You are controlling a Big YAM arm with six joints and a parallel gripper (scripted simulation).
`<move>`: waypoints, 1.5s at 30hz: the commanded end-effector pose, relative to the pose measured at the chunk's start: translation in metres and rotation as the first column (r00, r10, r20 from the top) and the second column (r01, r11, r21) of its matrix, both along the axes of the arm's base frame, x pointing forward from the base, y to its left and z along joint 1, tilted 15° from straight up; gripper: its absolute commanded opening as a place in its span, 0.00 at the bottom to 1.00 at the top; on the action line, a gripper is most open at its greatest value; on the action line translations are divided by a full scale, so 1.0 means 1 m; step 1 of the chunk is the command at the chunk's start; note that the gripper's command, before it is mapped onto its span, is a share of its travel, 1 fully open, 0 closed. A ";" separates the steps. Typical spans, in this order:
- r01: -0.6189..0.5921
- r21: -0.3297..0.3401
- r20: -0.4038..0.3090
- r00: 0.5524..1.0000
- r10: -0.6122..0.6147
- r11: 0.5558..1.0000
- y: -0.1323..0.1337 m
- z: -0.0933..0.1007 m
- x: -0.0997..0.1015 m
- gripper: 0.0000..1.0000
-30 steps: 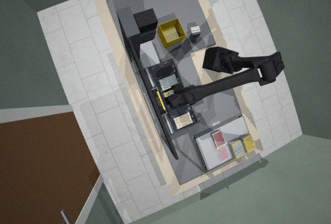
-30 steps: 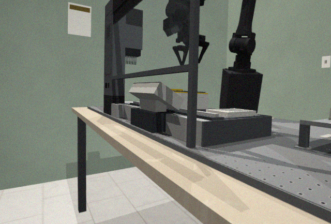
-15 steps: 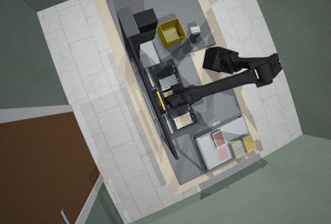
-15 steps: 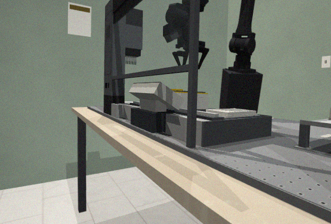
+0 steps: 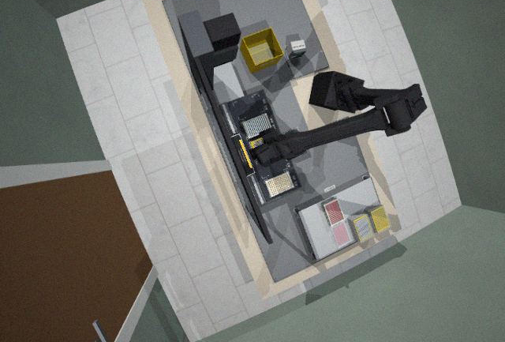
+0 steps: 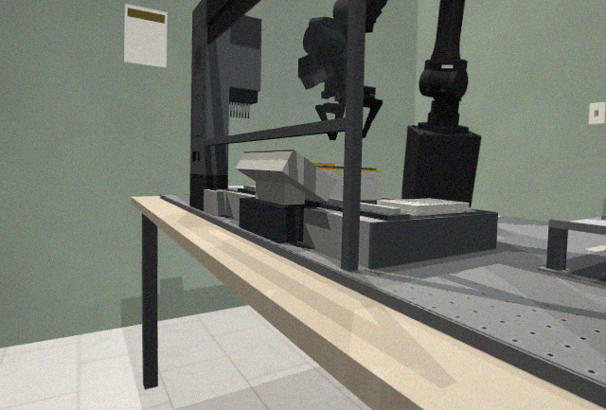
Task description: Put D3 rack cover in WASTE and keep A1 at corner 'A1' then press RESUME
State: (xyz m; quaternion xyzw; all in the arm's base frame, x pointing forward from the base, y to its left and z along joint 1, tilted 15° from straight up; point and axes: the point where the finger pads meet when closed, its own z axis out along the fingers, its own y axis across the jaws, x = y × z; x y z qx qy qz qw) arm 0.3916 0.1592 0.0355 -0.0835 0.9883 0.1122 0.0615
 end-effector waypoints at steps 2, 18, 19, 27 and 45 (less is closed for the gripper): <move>0.012 -0.004 -0.004 1.000 -0.012 1.000 0.006 -0.016 0.001 1.00; 0.014 -0.004 -0.005 1.000 -0.014 1.000 0.010 -0.038 0.003 1.00; 0.012 -0.004 -0.005 1.000 -0.012 1.000 0.011 -0.040 0.003 1.00; 0.014 -0.004 -0.005 1.000 -0.014 1.000 0.013 -0.050 0.004 1.00; 0.012 -0.004 -0.005 1.000 -0.012 1.000 0.020 -0.076 0.006 1.00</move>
